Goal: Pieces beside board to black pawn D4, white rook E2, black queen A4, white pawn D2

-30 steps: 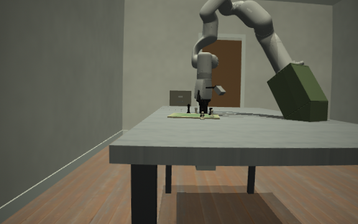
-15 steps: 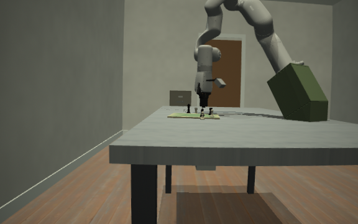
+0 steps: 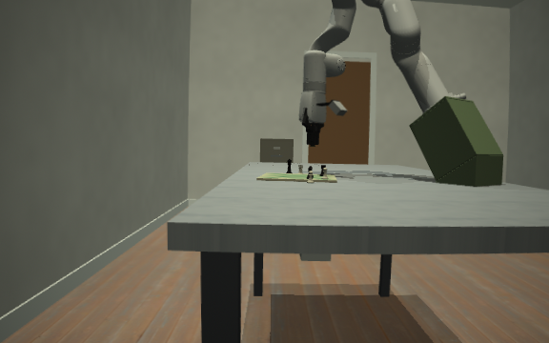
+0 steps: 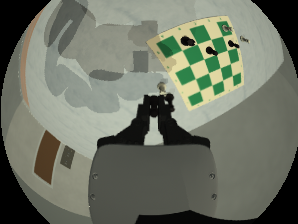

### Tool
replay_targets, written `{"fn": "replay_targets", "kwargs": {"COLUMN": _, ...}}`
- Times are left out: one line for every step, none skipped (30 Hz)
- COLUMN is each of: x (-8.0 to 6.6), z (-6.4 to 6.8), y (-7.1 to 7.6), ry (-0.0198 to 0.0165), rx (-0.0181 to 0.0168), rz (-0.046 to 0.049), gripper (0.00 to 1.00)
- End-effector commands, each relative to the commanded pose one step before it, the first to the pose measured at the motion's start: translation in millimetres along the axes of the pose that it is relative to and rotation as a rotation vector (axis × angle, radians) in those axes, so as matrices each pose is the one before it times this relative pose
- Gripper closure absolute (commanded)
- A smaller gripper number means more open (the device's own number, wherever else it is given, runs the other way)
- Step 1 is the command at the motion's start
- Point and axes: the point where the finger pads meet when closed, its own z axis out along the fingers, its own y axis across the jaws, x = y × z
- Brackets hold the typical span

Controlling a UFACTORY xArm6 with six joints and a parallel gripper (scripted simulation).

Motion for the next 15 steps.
{"fn": "replay_targets", "kwargs": {"x": -1.2, "z": -4.14, "y": -0.24, "ry": 0.00746, "rx": 0.00445, "rz": -0.0014, "gripper": 1.0}}
{"fn": "replay_targets", "kwargs": {"x": 0.0, "z": 0.0, "y": 0.0, "ry": 0.0, "rx": 0.0, "rz": 0.0, "gripper": 1.0}}
{"fn": "replay_targets", "kwargs": {"x": 0.0, "z": 0.0, "y": 0.0, "ry": 0.0, "rx": 0.0, "rz": 0.0, "gripper": 1.0}}
{"fn": "replay_targets", "kwargs": {"x": 0.0, "z": 0.0, "y": 0.0, "ry": 0.0, "rx": 0.0, "rz": 0.0, "gripper": 1.0}}
{"fn": "replay_targets", "kwargs": {"x": 0.02, "z": 0.0, "y": 0.04, "ry": 0.00002, "rx": -0.00001, "rz": 0.00027, "gripper": 1.0}}
{"fn": "replay_targets", "kwargs": {"x": 0.1, "z": 0.01, "y": 0.28, "ry": 0.00011, "rx": -0.00005, "rz": 0.00179, "gripper": 1.0}}
{"fn": "replay_targets", "kwargs": {"x": 0.27, "z": 0.02, "y": 0.72, "ry": 0.00027, "rx": -0.00013, "rz": 0.00457, "gripper": 1.0}}
{"fn": "replay_targets", "kwargs": {"x": 0.5, "z": 0.04, "y": 1.32, "ry": 0.00048, "rx": -0.00024, "rz": 0.00833, "gripper": 1.0}}
{"fn": "replay_targets", "kwargs": {"x": 0.8, "z": 0.06, "y": 2.02, "ry": 0.00074, "rx": -0.00034, "rz": 0.01282, "gripper": 1.0}}
{"fn": "replay_targets", "kwargs": {"x": 1.16, "z": 0.07, "y": 2.79, "ry": 0.001, "rx": -0.00044, "rz": 0.0178, "gripper": 1.0}}
{"fn": "replay_targets", "kwargs": {"x": 1.6, "z": 0.09, "y": 3.58, "ry": 0.00127, "rx": -0.0005, "rz": 0.02305, "gripper": 1.0}}
{"fn": "replay_targets", "kwargs": {"x": 2.13, "z": 0.09, "y": 4.35, "ry": 0.0015, "rx": -0.00052, "rz": 0.02838, "gripper": 1.0}}
{"fn": "replay_targets", "kwargs": {"x": 2.74, "z": 0.09, "y": 5.06, "ry": 0.00168, "rx": -0.00049, "rz": 0.03361, "gripper": 1.0}}
{"fn": "replay_targets", "kwargs": {"x": 3.44, "z": 0.08, "y": 5.67, "ry": 0.00178, "rx": -0.0004, "rz": 0.03857, "gripper": 1.0}}
{"fn": "replay_targets", "kwargs": {"x": 0.0, "z": 0.0, "y": 0.0, "ry": 0.0, "rx": 0.0, "rz": 0.0, "gripper": 1.0}}
